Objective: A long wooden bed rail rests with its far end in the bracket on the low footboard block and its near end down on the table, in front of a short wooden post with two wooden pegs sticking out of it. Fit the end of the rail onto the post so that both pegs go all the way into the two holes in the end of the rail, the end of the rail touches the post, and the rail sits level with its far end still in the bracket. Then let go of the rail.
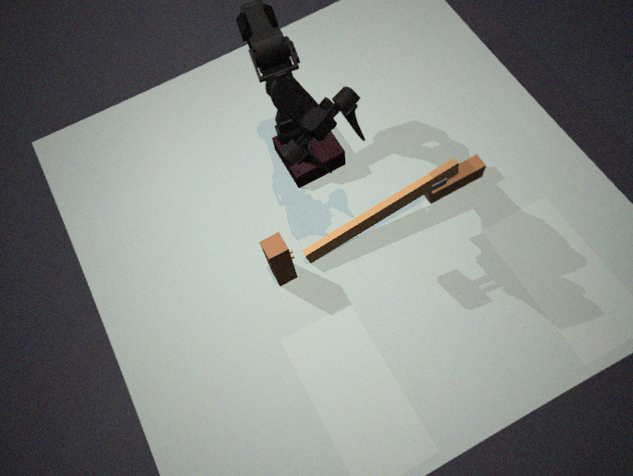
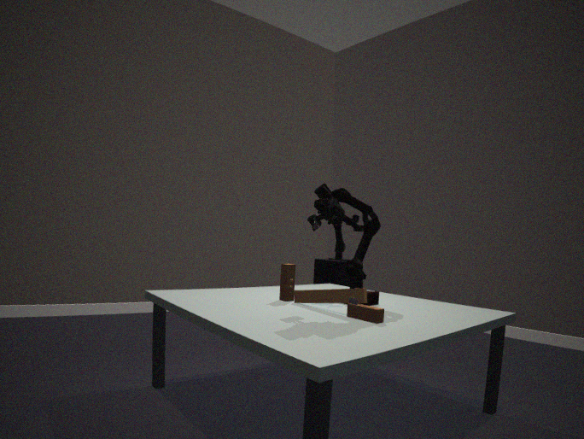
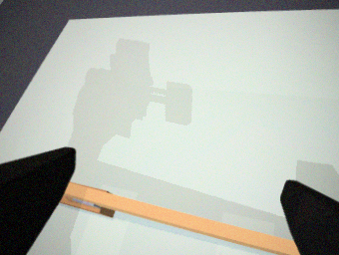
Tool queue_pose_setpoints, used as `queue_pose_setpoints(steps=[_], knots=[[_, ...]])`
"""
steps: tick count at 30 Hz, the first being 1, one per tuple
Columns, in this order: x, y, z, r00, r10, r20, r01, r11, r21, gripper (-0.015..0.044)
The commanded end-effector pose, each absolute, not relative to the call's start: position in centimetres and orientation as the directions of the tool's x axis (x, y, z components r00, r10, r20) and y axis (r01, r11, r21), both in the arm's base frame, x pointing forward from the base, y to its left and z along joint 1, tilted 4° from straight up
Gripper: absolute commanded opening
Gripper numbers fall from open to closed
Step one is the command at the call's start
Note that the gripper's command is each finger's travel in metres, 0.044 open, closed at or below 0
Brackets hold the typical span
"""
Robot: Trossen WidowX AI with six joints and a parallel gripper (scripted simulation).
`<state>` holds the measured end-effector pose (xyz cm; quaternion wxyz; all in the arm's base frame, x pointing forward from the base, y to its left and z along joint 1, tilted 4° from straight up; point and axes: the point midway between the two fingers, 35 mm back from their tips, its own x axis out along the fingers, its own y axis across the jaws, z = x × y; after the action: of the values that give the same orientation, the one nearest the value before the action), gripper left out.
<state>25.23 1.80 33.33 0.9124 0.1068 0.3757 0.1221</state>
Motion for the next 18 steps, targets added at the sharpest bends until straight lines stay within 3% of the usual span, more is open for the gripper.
queue_pose_setpoints(steps=[1, 5, 9, 18], knots=[[27.2, 0.8, 29.3, 0.606, 0.259, -0.752, -0.232, 0.962, 0.145, 0.0440], [29.1, -1.1, 23.8, 0.489, 0.175, -0.855, -0.459, 0.885, -0.081, 0.0440], [29.9, -2.9, 18.2, 0.347, 0.092, -0.933, -0.711, 0.675, -0.198, 0.0440], [29.0, -5.4, 9.5, 0.083, -0.041, -0.996, -0.987, 0.134, -0.088, 0.0440]])
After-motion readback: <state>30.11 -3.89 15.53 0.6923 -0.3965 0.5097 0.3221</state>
